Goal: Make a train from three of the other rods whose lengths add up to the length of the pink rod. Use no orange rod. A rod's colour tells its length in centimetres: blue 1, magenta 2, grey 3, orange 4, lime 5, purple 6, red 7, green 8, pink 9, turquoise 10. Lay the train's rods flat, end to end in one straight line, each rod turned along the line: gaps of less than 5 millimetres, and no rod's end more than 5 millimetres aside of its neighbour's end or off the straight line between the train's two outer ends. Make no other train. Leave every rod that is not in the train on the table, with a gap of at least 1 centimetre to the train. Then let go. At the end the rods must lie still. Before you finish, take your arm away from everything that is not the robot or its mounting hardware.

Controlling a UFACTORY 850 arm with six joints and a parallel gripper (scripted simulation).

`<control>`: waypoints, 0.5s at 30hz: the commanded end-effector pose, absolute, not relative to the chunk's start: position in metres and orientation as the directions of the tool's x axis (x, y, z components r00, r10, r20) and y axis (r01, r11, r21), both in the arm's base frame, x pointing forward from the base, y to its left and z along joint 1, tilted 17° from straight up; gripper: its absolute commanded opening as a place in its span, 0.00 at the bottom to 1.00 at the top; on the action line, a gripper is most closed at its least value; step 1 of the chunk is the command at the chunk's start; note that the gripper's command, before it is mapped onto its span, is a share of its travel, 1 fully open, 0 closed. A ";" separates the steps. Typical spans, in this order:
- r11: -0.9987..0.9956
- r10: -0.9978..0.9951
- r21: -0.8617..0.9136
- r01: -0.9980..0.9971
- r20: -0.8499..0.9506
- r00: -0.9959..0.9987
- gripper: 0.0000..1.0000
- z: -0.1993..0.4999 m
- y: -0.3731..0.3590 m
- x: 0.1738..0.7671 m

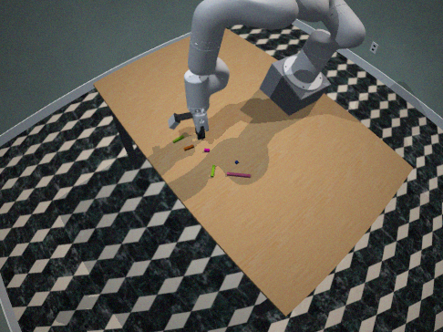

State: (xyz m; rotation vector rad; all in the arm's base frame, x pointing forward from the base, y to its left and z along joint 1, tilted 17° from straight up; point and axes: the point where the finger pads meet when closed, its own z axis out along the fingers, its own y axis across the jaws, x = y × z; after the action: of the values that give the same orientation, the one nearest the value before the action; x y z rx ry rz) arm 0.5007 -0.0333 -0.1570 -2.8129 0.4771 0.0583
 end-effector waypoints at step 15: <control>-0.904 -0.317 -0.273 -0.328 -0.085 0.945 0.24 -0.161 -0.032 0.502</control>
State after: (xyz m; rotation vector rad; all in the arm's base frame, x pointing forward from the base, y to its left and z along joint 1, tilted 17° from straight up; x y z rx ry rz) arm 0.5009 -0.0320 -0.1615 -2.8129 0.4770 0.0574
